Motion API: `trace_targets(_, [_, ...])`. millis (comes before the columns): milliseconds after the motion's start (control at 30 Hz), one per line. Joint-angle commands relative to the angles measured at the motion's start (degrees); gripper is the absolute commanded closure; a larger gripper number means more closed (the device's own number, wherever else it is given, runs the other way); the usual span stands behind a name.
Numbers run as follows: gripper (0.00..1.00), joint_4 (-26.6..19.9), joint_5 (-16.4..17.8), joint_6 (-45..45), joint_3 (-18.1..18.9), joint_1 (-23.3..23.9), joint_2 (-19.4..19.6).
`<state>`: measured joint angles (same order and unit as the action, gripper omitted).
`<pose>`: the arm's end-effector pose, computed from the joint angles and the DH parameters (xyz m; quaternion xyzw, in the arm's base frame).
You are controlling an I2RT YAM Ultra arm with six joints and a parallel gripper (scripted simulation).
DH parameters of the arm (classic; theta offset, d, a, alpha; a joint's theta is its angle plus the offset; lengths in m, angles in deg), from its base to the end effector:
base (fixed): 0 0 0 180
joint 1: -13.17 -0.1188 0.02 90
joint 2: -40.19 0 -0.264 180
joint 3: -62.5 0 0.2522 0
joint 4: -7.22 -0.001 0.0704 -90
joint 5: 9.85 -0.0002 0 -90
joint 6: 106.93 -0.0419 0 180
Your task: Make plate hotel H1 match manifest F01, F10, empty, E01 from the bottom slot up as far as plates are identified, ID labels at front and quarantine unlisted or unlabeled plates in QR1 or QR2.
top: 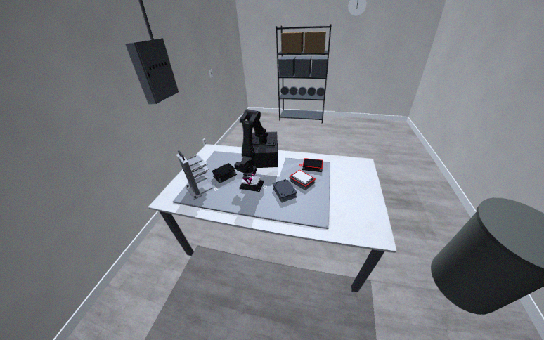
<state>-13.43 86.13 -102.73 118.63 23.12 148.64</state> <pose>0.2869 -0.0449 0.0624 0.7273 0.6682 0.1316 0.0849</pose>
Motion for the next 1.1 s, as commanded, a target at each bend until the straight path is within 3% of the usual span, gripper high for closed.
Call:
trace_targets(0, [0.14, -0.8, -0.2, 0.1, 0.0, 0.1, -1.0])
trace_targets(1067, [0.14, -7.7, 0.0, 0.6, 0.0, 0.7, -7.8])
